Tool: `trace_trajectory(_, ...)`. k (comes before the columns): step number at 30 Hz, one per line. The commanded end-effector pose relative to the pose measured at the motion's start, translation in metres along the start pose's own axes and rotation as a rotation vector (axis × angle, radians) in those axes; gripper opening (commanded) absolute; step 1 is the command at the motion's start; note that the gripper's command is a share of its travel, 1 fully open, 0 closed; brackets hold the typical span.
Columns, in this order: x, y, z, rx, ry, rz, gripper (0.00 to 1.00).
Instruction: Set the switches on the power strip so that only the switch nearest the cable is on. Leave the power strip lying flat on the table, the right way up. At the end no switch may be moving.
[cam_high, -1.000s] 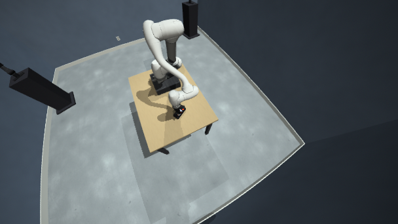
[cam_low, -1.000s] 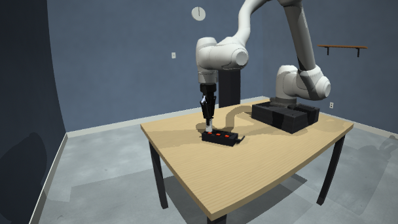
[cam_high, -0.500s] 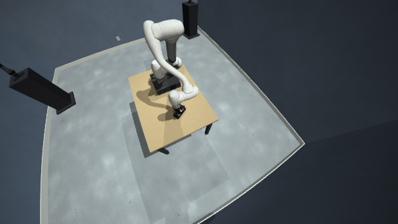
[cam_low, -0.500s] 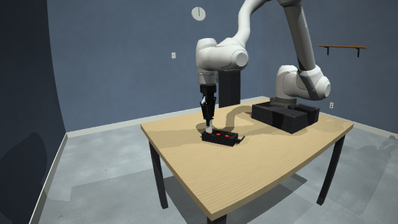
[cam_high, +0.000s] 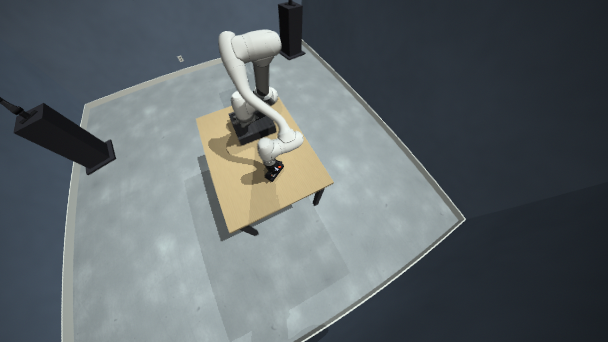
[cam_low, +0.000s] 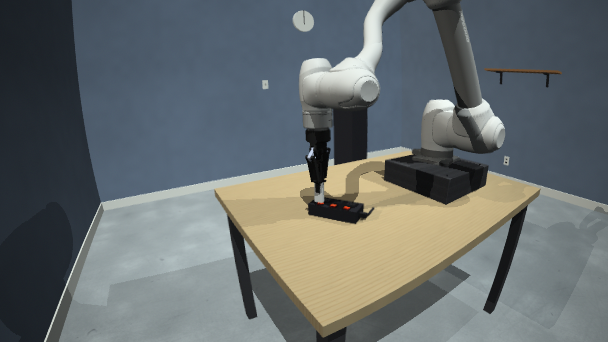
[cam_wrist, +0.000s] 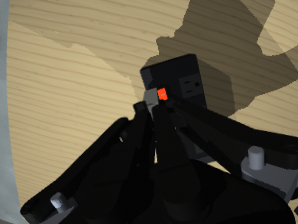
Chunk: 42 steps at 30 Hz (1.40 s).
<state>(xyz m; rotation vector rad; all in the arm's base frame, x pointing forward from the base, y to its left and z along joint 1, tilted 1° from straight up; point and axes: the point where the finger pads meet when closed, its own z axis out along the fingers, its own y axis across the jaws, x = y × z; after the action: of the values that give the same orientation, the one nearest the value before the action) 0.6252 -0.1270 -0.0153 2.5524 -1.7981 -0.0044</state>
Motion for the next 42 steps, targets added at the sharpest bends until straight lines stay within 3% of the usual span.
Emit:
trace_trajectory(1, 0.0, 0.0, -0.0001, 0.0, 0.0, 0.0, 0.0)
trace_trajectory(42, 0.0, 0.0, 0.0046, 0.0, 0.0, 0.0, 0.0)
